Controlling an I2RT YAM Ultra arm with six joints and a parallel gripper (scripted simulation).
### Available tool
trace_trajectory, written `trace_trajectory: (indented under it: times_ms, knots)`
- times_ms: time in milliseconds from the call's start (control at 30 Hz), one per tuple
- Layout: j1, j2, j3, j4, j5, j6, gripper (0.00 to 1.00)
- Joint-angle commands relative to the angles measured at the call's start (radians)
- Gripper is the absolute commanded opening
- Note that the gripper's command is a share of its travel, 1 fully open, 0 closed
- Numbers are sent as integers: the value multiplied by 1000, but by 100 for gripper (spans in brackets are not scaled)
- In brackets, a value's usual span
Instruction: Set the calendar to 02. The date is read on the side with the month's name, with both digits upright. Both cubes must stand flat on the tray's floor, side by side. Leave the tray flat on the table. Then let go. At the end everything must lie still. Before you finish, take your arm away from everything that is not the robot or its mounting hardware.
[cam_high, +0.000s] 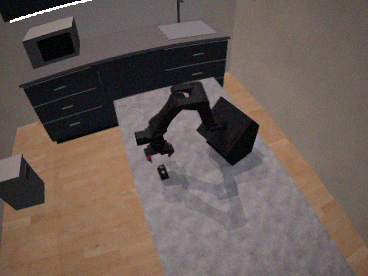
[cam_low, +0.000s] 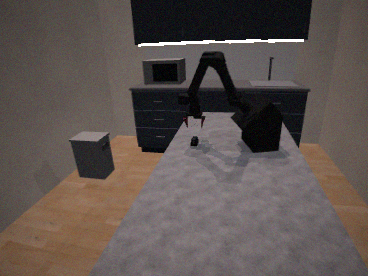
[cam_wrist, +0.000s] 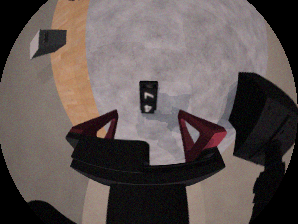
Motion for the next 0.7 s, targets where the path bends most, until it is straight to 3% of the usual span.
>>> trace_trajectory:
  times_ms: [0, 267, 667]
  knots:
    - [-3, -7, 5, -9, 0, -1, 100]
    - [-17, -37, 16, -54, -9, -13, 100]
    - [-115, -170, 105, -306, -71, -95, 100]
